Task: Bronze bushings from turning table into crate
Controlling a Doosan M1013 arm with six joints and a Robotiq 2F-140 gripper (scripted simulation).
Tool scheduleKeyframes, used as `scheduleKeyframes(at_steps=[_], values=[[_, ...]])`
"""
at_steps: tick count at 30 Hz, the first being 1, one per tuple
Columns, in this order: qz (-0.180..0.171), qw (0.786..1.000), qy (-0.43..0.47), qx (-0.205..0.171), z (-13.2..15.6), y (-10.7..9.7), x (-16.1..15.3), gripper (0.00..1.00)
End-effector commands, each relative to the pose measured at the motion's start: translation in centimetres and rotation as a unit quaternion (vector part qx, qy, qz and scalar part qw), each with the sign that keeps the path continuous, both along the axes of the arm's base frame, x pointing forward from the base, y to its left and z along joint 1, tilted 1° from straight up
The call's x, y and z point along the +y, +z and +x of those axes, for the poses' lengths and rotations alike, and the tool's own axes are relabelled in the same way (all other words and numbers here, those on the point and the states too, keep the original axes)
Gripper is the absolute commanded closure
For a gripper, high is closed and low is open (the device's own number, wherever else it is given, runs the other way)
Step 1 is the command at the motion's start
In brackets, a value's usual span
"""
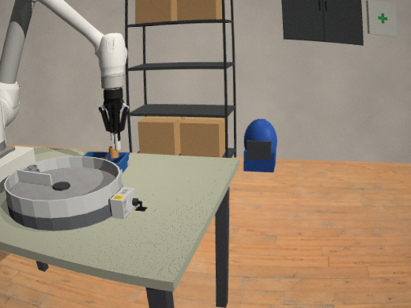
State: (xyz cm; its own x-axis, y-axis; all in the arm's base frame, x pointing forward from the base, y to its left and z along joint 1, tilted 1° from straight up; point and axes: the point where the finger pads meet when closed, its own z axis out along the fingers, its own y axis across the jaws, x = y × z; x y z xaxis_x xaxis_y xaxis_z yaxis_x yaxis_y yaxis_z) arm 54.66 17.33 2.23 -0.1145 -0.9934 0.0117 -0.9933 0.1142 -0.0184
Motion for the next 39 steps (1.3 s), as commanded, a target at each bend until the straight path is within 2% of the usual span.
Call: scheduleKeyframes(at_steps=[1, 27, 39], values=[[0.000, 1.000, 0.000, 0.000, 0.0, 0.0, 0.0, 1.00], [0.000, 1.000, 0.000, 0.000, 0.0, -0.1, 0.0, 1.00], [0.000, 1.000, 0.000, 0.000, 0.0, -1.4, 0.0, 1.00]])
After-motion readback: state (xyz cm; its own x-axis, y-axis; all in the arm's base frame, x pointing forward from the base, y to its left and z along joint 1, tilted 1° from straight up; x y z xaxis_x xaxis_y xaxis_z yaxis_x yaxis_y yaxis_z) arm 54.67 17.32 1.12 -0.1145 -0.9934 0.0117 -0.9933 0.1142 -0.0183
